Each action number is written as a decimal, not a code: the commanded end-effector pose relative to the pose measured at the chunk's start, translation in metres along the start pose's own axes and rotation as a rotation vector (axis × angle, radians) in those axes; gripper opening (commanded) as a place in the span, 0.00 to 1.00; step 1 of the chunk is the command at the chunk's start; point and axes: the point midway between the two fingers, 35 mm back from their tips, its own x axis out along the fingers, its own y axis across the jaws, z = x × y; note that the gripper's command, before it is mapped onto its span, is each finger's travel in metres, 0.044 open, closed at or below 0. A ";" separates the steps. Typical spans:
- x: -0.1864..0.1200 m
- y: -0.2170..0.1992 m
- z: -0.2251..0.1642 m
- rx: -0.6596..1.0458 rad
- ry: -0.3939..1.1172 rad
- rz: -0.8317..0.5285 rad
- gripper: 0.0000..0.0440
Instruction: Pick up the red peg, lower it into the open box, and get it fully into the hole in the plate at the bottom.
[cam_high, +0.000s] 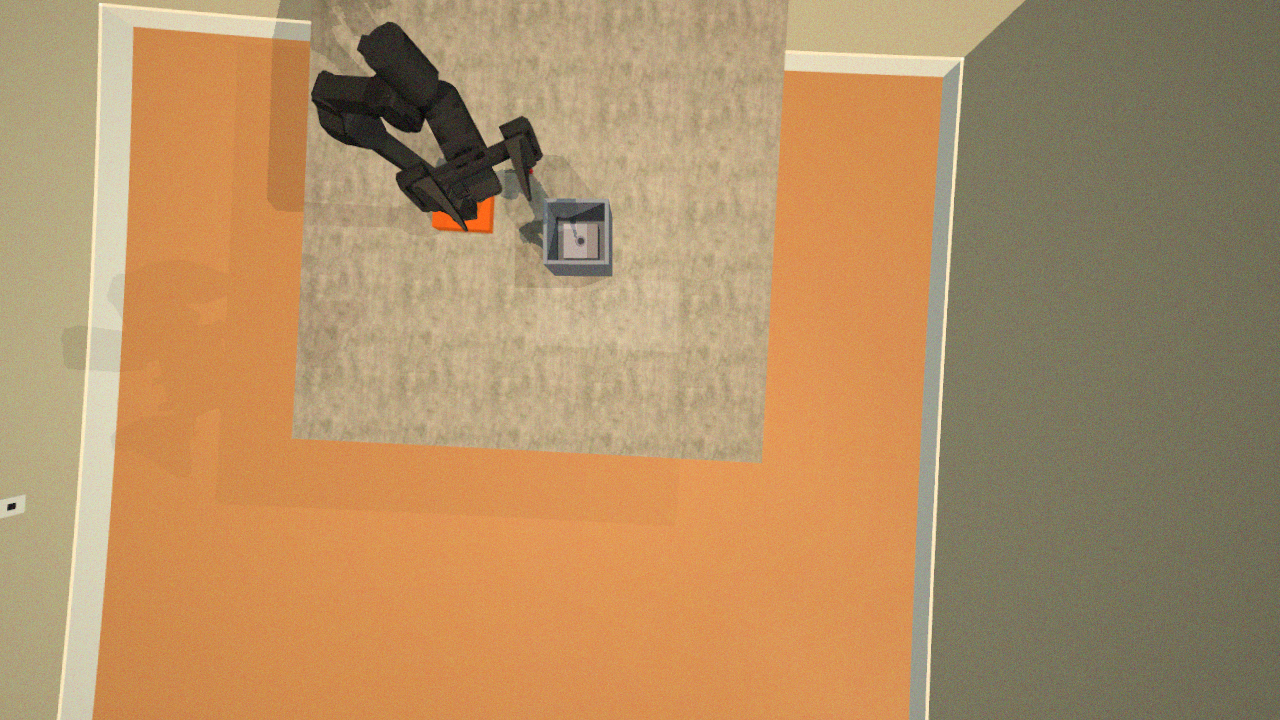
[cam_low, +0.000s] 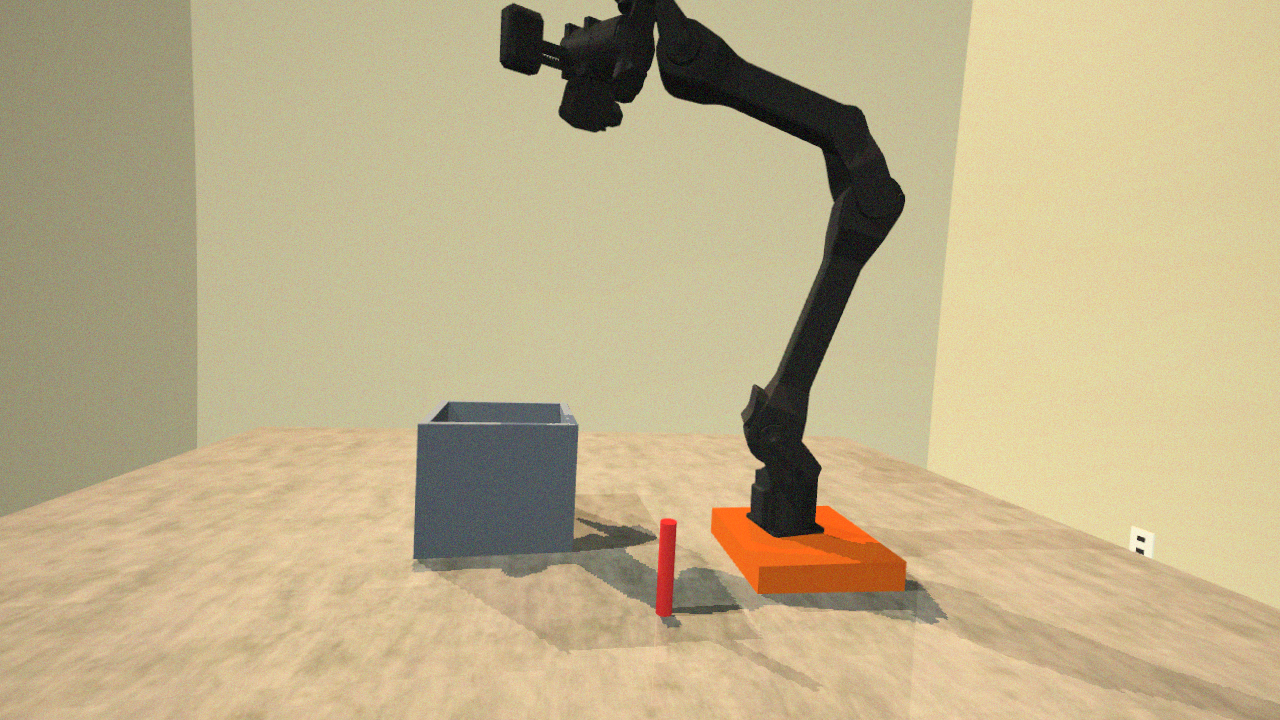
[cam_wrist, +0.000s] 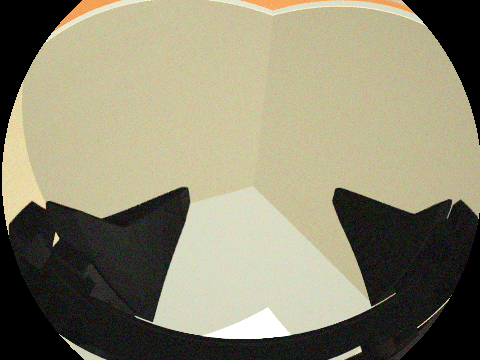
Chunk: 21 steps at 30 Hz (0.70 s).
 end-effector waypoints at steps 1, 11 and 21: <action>-0.002 -0.018 0.014 -0.048 -0.039 -0.065 1.00; -0.019 -0.069 0.051 -0.187 -0.136 -0.273 1.00; -0.050 -0.116 0.087 -0.348 -0.203 -0.506 1.00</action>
